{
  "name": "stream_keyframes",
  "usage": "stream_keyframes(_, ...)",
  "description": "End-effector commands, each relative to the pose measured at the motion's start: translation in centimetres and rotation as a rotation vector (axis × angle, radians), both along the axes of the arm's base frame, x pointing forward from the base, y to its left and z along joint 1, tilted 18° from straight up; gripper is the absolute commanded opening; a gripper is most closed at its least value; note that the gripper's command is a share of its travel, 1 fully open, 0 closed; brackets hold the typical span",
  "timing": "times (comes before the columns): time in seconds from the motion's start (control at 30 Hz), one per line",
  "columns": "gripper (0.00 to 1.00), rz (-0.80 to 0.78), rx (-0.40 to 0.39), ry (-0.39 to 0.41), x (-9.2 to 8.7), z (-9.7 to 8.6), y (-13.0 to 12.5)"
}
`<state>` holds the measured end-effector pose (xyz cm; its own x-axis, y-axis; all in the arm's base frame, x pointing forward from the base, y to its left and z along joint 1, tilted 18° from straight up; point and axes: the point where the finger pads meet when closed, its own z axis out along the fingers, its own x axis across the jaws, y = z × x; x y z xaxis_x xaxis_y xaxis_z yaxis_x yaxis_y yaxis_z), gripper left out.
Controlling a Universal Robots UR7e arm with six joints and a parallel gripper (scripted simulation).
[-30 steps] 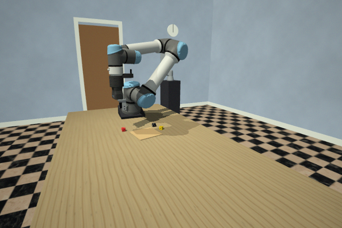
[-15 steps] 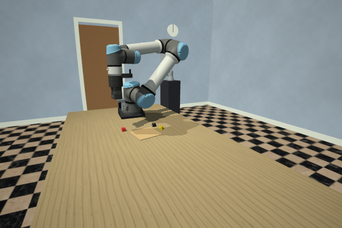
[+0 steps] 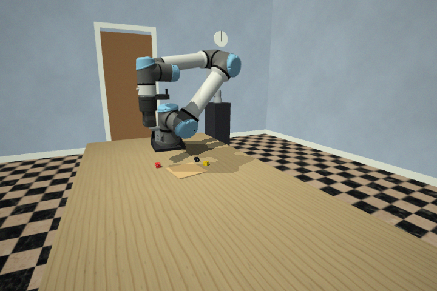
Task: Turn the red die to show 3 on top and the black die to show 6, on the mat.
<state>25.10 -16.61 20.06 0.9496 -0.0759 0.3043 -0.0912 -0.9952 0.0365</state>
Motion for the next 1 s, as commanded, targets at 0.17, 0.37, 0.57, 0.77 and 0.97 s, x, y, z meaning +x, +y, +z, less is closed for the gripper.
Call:
stream_keyframes(0.17, 1.00, -0.148, 0.047, -0.010, 0.3, -0.6, 0.2)
stream_keyframes(0.37, 1.00, -0.299, 0.095, -0.020, 0.5, -1.1, 0.3)
stream_keyframes(0.57, 1.00, -0.449, 0.142, -0.030, 0.8, -1.5, 0.4)
stream_keyframes(0.77, 1.00, -0.572, 0.181, -0.038, 1.0, -1.9, 0.3)
stream_keyframes(0.97, 1.00, -0.700, 0.221, -0.046, 1.1, -2.4, 0.3)
